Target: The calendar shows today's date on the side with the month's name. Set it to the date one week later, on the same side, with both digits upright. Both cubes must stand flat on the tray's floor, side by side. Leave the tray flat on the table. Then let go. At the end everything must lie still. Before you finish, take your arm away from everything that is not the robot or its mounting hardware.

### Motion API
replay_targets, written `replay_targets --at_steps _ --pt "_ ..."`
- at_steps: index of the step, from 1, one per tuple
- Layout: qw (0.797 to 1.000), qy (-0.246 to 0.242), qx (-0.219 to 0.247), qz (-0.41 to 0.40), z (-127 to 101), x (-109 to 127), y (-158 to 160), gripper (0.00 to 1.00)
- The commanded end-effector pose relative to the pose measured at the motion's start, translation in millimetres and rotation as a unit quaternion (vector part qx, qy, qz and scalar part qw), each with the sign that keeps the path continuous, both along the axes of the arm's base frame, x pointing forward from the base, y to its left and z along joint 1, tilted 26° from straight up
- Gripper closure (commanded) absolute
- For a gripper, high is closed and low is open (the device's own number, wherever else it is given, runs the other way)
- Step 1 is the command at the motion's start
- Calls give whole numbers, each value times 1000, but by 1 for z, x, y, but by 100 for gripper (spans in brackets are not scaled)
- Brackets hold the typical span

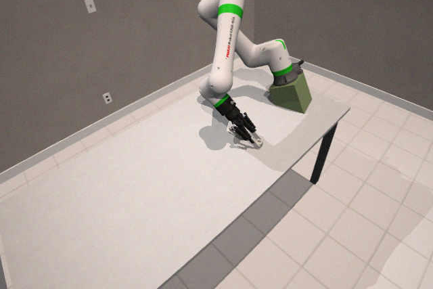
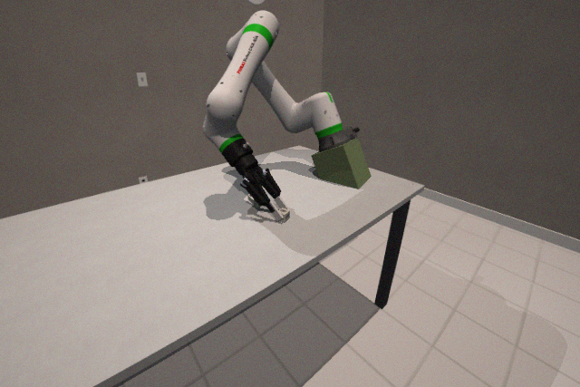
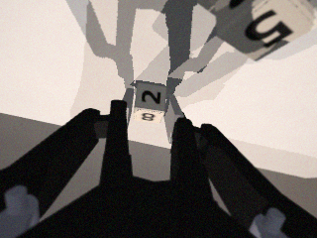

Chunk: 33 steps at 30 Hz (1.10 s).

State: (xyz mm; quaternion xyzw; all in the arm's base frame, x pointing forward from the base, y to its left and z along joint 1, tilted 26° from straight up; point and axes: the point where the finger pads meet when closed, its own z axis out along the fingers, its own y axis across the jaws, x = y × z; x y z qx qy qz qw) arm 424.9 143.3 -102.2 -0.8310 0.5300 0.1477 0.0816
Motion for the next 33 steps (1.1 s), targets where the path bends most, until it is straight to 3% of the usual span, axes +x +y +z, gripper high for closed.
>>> replay_targets --at_steps 1,5,6,33 --pt "1000 0 0 0 0 0 0 73" --pt "1000 0 0 0 0 0 0 71" --pt "1000 0 0 0 0 0 0 59" --pt "1000 0 0 0 6 -1 3 59"
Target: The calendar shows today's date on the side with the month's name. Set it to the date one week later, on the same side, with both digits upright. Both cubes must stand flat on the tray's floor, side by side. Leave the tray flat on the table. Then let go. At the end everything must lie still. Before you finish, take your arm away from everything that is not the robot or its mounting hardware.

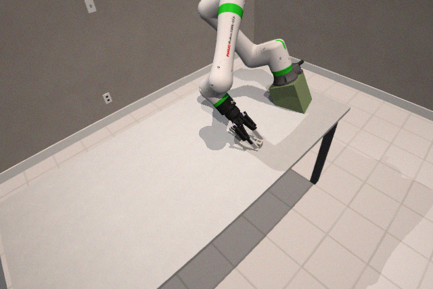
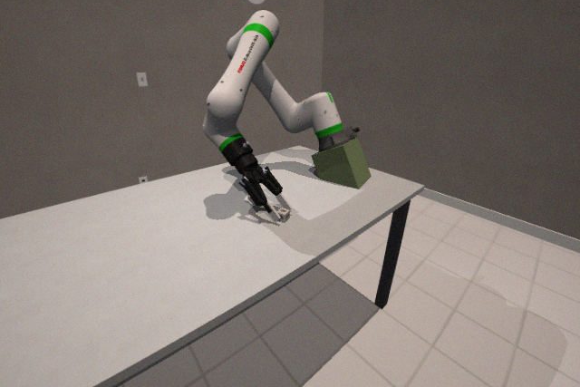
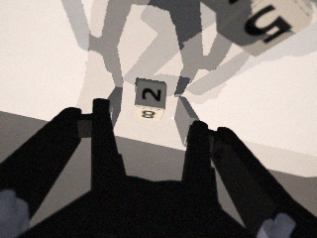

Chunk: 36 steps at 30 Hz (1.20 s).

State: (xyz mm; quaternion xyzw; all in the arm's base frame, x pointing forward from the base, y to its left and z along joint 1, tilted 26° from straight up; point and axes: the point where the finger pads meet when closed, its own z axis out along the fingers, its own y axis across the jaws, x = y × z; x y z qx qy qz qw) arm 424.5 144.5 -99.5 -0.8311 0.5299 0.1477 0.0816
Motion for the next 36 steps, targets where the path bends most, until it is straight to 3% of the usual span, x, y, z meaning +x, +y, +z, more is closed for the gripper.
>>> replay_targets --at_steps 1,22,32,36 --pt "1000 0 0 0 5 -1 2 59" --pt "1000 0 0 0 56 -10 25 59" --pt "1000 0 0 0 60 -11 27 59" --pt "1000 -7 -30 0 58 -14 25 59"
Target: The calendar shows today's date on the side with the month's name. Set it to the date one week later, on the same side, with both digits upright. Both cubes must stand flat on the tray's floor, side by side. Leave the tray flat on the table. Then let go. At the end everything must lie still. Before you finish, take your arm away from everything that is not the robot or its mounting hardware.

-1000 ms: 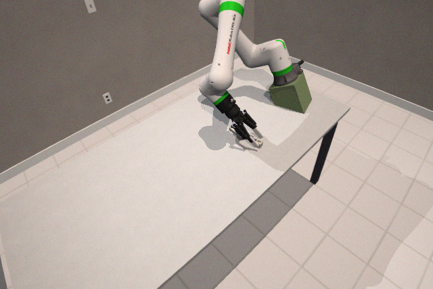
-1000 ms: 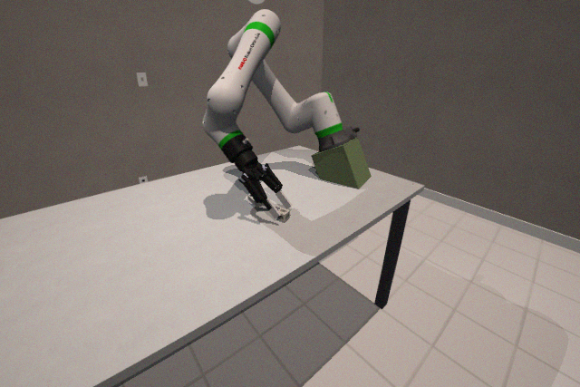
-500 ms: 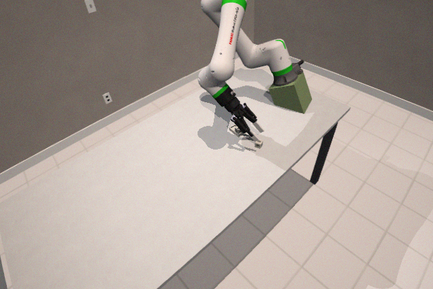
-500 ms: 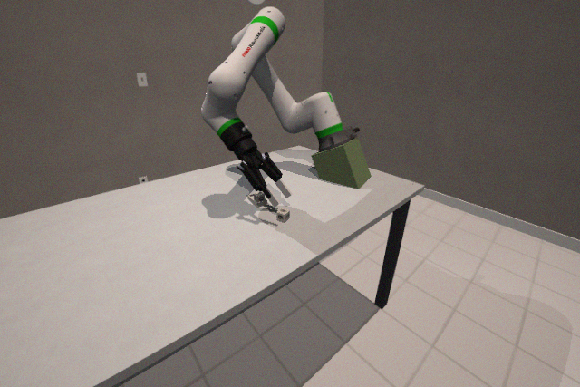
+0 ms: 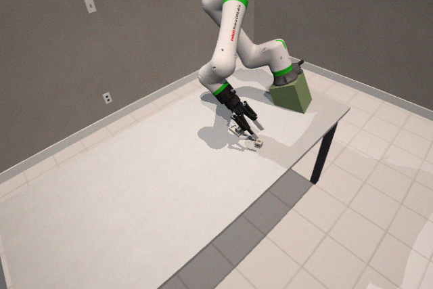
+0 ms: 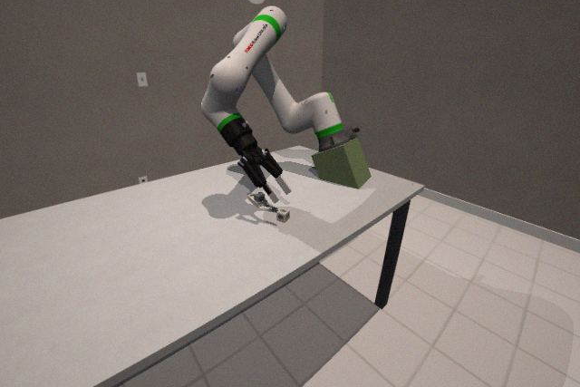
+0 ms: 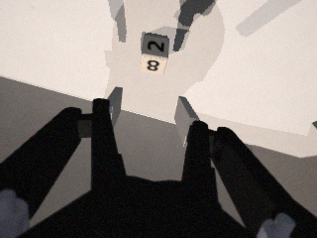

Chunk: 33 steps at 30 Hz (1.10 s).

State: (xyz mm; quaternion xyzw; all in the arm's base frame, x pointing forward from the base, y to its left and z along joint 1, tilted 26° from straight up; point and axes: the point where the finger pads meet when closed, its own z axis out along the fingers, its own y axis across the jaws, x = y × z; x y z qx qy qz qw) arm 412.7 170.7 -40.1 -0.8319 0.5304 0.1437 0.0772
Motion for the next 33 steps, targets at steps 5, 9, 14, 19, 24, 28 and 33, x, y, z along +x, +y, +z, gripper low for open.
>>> replay_targets --at_steps 5,9,14,19,24,28,33 --pt "995 -40 -95 2 -1 -2 0 59" --pt "993 -52 -110 2 1 -1 3 59" --pt "992 -55 -115 3 2 -2 6 59" --pt "983 -71 -170 4 0 -5 4 59" --pt "970 -101 -219 5 1 -4 8 59" --pt "967 -109 -228 5 2 -5 12 59" --pt "963 -113 -244 6 1 -6 12 59"
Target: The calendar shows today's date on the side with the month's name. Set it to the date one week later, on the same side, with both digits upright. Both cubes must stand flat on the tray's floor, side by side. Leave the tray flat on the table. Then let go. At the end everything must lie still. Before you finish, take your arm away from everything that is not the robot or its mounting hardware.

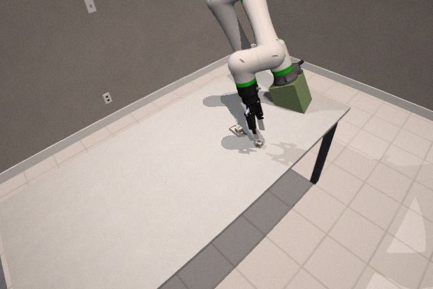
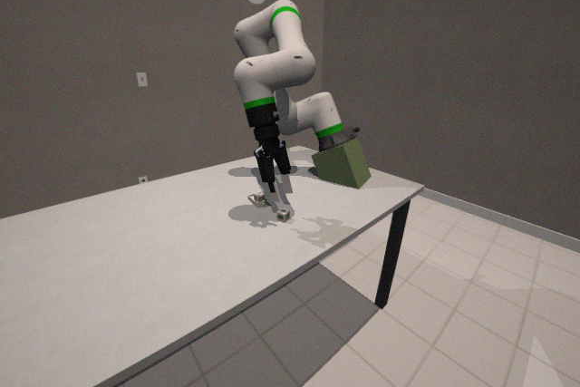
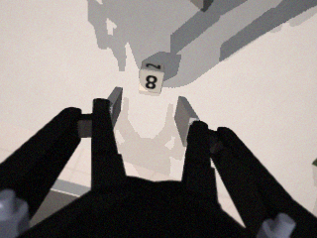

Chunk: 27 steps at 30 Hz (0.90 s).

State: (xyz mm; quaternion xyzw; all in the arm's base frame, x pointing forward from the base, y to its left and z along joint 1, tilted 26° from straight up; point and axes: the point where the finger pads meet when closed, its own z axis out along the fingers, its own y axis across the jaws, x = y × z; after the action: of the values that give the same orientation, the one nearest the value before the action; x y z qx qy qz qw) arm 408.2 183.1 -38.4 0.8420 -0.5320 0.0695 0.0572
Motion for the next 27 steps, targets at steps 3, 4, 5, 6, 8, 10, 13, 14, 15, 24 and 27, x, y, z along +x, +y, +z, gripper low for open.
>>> replay_targets --at_steps 3,4,5,6,8,10,13,14,15,24,27 --pt "998 -20 -59 -1 -3 -3 -1 59" --pt "997 -27 -74 -1 -3 -3 0 59" --pt "995 -35 -88 -1 -3 -3 0 59" --pt "994 -43 -100 0 -2 -3 1 59" --pt "993 -50 -110 1 -2 -2 2 59" --pt "992 -55 -117 1 -1 -2 3 59" --pt "991 -58 -120 2 -2 -3 6 59" --pt "991 -58 -120 2 -2 -3 6 0" --pt "991 -58 -120 2 -2 -3 6 0" --pt "991 -58 -120 2 -2 -3 6 0" --pt "991 -58 -120 2 -2 -3 6 0"
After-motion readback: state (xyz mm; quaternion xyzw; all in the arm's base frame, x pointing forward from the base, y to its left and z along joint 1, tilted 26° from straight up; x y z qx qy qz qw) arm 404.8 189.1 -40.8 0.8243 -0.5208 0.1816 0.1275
